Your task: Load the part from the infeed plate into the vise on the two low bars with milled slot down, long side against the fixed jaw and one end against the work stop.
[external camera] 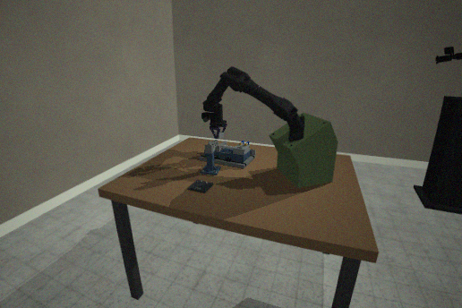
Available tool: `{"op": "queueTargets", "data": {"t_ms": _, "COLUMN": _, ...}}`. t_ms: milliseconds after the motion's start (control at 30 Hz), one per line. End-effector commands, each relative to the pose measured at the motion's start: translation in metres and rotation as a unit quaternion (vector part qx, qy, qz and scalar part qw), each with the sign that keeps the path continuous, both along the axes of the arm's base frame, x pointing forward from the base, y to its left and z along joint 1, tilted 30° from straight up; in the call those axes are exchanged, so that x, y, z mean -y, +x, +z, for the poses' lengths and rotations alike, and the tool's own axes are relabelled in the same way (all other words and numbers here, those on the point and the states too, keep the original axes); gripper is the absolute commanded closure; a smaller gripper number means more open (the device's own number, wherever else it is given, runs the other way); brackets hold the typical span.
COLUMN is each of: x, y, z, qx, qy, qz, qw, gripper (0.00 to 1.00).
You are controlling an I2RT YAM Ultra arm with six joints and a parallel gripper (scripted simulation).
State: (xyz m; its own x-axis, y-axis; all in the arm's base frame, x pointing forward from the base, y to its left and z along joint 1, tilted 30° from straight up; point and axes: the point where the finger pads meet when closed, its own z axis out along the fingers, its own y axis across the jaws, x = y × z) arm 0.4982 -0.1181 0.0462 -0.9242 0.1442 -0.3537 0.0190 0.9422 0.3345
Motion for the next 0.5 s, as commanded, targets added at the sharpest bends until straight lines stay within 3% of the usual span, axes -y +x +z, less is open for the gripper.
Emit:
{"op": "queueTargets", "data": {"t_ms": 0, "x": 0.0102, "y": -0.0005, "z": 0.0262, "qx": 0.021, "qy": -0.011, "qz": -0.007, "qw": 1.000, "gripper": 1.00}}
{"op": "queueTargets", "data": {"t_ms": 467, "x": 0.0108, "y": 0.0011, "z": 0.0297, "qx": 0.025, "qy": -0.013, "qz": -0.006, "qw": 1.000, "gripper": 1.00}}
